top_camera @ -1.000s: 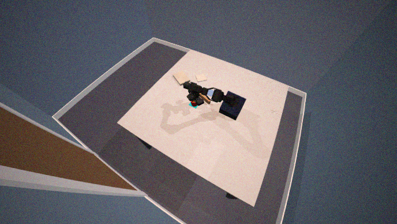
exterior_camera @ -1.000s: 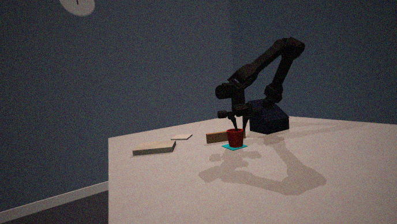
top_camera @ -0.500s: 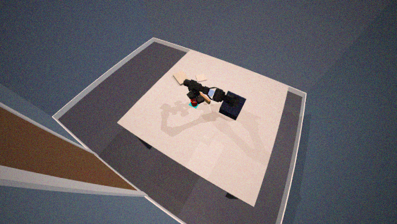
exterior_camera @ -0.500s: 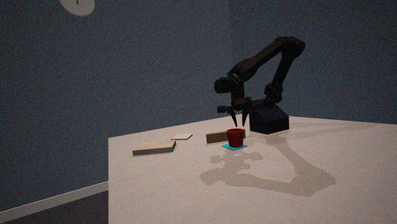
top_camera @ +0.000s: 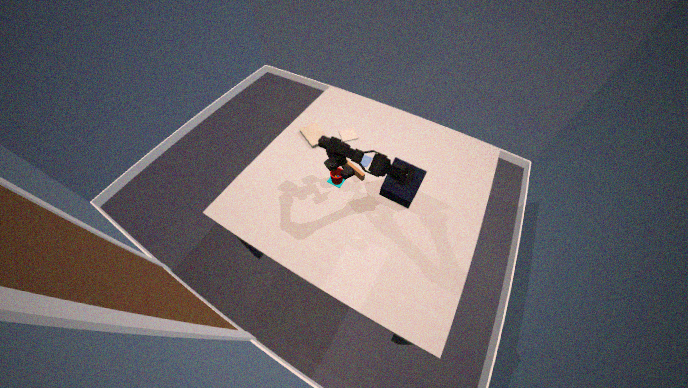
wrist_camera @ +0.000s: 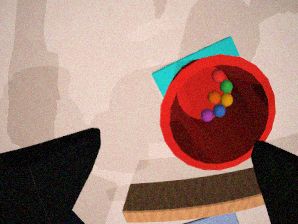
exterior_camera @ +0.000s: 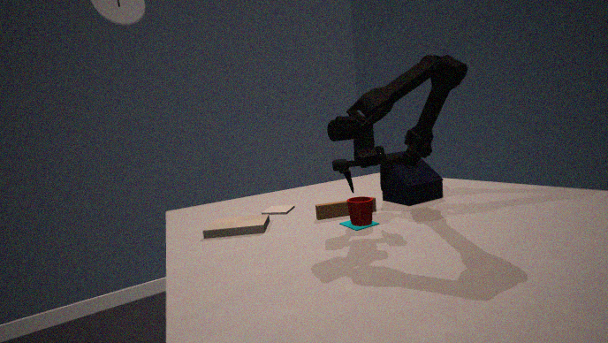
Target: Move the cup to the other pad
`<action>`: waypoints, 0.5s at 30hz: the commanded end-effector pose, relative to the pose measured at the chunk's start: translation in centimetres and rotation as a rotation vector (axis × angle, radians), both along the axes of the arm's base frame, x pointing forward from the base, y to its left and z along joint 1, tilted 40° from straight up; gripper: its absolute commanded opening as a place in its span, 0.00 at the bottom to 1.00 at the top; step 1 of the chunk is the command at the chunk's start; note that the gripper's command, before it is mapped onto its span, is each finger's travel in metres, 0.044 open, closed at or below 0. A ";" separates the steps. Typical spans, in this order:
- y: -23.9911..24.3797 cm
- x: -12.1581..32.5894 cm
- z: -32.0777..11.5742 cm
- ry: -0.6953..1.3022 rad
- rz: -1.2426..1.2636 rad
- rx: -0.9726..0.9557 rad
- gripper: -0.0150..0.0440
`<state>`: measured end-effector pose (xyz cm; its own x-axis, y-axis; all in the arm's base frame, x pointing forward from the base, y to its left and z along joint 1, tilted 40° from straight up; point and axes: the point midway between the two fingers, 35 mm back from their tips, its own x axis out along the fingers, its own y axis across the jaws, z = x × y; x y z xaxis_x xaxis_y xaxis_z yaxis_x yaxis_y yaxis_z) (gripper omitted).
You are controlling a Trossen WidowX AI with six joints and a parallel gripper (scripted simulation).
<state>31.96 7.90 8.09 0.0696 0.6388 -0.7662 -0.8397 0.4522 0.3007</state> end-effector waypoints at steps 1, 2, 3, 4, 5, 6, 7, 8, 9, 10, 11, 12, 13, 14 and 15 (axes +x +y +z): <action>-0.7 0.2 0.8 -0.012 0.002 -0.002 1.00; -1.0 0.1 1.2 -0.012 0.003 -0.002 1.00; -1.3 0.1 1.5 -0.012 0.003 -0.002 1.00; -1.6 0.1 1.9 -0.013 0.003 -0.002 1.00; -2.0 0.0 2.2 -0.013 0.004 -0.002 1.00; -2.3 0.0 2.6 -0.014 0.004 -0.002 1.00; -2.6 -0.1 2.9 -0.014 0.004 -0.002 1.00; -3.0 -0.1 3.3 -0.015 0.005 -0.002 1.00; -3.3 -0.2 3.6 -0.015 0.005 -0.002 1.00; -3.6 -0.3 4.0 -0.016 0.005 -0.001 1.00; -3.9 -0.4 4.2 -0.016 0.006 -0.001 1.00; -4.1 -0.4 4.4 -0.017 0.006 -0.001 1.00; -4.2 -0.4 4.4 -0.017 0.006 -0.001 1.00; -4.2 -0.4 4.4 -0.017 0.006 -0.001 1.00; -4.0 -0.4 4.1 -0.012 -0.003 -0.001 1.00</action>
<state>31.63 3.83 12.21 0.0825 0.6373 -0.7662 -0.8419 0.4559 0.2885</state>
